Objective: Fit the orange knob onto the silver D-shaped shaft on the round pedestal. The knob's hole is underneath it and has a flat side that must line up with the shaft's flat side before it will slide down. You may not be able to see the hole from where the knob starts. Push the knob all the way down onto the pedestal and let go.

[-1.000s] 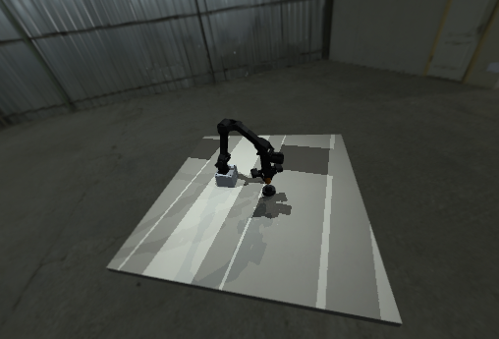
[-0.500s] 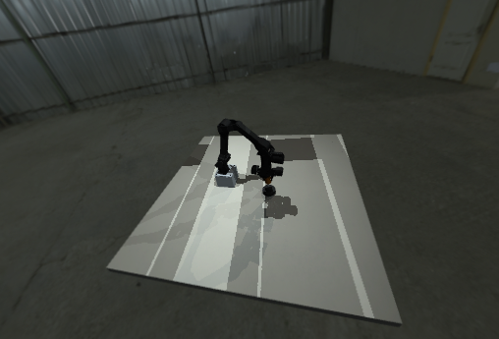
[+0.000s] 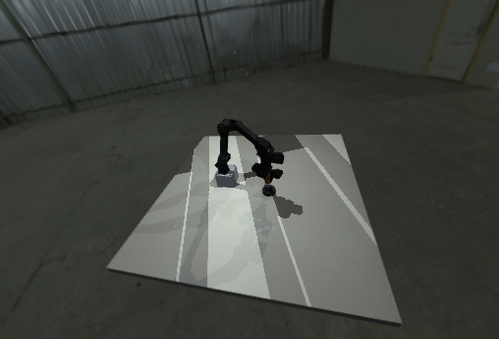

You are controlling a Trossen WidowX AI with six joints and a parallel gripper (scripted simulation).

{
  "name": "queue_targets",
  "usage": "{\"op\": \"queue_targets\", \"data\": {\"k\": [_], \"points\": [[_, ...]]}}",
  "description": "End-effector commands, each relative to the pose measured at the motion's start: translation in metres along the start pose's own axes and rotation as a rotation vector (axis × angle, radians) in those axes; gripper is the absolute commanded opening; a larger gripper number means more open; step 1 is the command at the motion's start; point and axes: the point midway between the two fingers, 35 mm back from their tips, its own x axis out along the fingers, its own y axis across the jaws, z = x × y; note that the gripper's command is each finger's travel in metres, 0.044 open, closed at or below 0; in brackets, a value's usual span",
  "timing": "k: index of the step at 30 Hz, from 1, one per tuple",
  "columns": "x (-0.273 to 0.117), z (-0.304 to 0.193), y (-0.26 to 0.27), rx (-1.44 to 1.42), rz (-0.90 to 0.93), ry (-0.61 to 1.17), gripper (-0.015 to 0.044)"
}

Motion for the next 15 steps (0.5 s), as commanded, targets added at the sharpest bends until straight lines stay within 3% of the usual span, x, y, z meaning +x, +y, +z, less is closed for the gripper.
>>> {"op": "queue_targets", "data": {"k": [1,7,15], "points": [[0.005,-0.001,0.0,0.013,0.001,0.004,0.0],[0.024,0.0,0.0,0.013,0.001,0.004,0.0],[0.021,-0.001,0.002,0.007,0.001,0.004,0.0]]}}
